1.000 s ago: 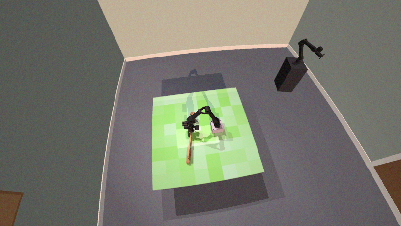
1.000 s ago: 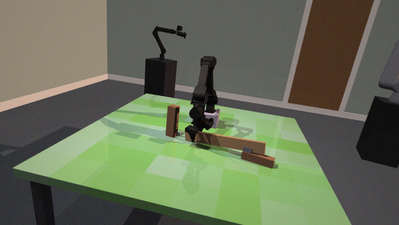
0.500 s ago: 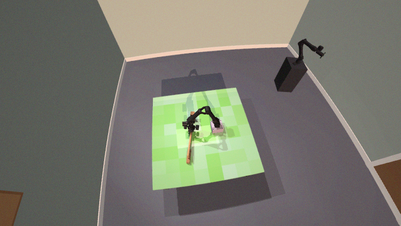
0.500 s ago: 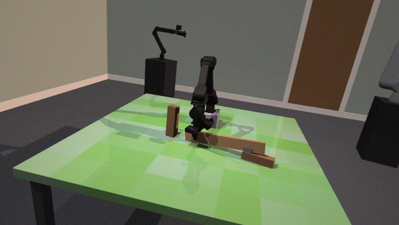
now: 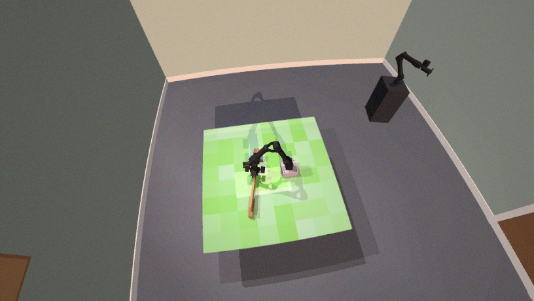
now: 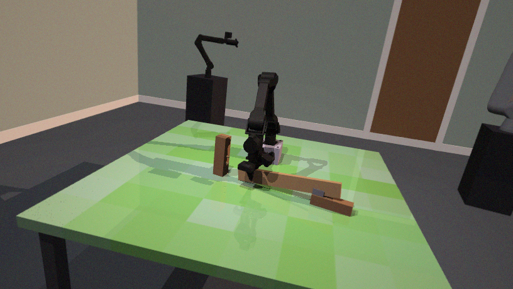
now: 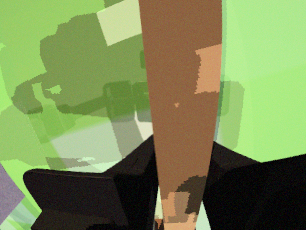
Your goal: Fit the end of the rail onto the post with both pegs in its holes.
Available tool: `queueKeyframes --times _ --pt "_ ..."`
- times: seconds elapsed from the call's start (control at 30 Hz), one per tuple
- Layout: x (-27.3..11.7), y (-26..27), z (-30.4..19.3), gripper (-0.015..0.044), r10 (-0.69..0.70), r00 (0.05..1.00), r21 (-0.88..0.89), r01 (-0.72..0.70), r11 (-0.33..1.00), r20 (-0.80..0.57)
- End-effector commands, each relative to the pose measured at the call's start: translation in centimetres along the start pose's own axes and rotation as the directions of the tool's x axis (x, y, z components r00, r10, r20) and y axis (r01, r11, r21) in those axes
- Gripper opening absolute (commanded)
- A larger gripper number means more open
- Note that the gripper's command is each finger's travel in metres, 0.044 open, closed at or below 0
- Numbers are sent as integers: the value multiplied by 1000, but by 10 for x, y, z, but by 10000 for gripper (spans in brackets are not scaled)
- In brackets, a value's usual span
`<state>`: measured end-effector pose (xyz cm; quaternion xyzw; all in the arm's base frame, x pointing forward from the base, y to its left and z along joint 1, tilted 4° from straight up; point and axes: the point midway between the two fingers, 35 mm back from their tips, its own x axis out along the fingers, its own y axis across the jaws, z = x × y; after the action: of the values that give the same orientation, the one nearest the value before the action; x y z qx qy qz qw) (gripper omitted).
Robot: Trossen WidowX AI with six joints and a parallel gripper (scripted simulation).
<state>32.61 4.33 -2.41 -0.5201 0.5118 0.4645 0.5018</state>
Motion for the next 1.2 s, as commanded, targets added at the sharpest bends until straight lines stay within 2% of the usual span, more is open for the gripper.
queueKeyframes --times 0.0,1.17 --pt "-2 0 0 0 -1 1000 -2 1 1000 -4" --pt "-19 -4 0 0 -1 1000 -1 1 1000 -4"
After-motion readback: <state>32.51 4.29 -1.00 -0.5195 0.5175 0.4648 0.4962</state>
